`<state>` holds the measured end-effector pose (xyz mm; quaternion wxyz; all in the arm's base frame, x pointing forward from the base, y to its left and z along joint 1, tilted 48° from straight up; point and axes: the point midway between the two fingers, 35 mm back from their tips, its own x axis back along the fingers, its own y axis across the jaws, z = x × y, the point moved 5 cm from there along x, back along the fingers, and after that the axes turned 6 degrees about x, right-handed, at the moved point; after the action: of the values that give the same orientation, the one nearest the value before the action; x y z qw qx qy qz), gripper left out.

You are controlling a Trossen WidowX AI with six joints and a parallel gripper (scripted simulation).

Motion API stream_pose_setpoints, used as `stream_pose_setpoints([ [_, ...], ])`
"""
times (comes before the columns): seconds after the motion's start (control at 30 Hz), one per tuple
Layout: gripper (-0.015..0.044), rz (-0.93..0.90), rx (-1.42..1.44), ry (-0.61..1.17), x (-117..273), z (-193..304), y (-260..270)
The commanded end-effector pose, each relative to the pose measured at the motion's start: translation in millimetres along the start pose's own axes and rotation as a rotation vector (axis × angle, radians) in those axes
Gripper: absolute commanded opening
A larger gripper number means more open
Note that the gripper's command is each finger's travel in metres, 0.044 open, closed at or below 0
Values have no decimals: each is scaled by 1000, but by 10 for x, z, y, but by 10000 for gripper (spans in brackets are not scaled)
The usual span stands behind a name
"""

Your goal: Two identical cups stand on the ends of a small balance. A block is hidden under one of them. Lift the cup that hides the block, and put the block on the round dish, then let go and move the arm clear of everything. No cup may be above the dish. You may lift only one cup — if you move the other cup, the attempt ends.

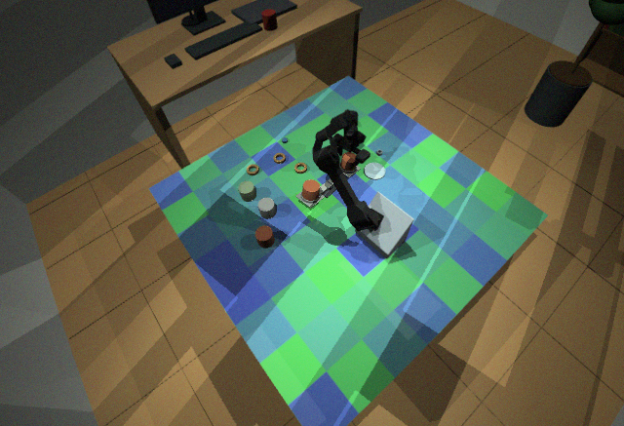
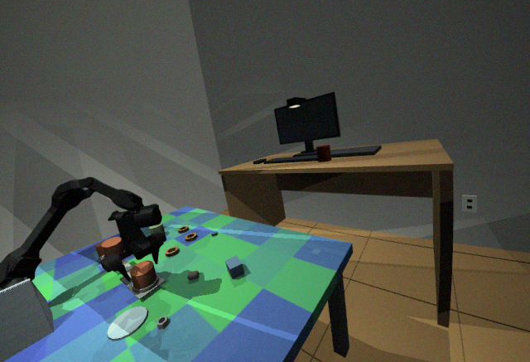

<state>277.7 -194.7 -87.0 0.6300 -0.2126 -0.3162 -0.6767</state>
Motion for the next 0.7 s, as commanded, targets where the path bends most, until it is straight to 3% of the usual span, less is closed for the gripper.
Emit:
stream_pose_setpoints([
  [0.0, 440, -2, -9, 7, -90, 3, -15],
  [0.4, 440, -3, -7, 9, -256, 14, -22],
  [0.5, 361, -3, -7, 9, -256, 14, -22],
  [0.67, 328, -3, -7, 9, -256, 14, -22],
])
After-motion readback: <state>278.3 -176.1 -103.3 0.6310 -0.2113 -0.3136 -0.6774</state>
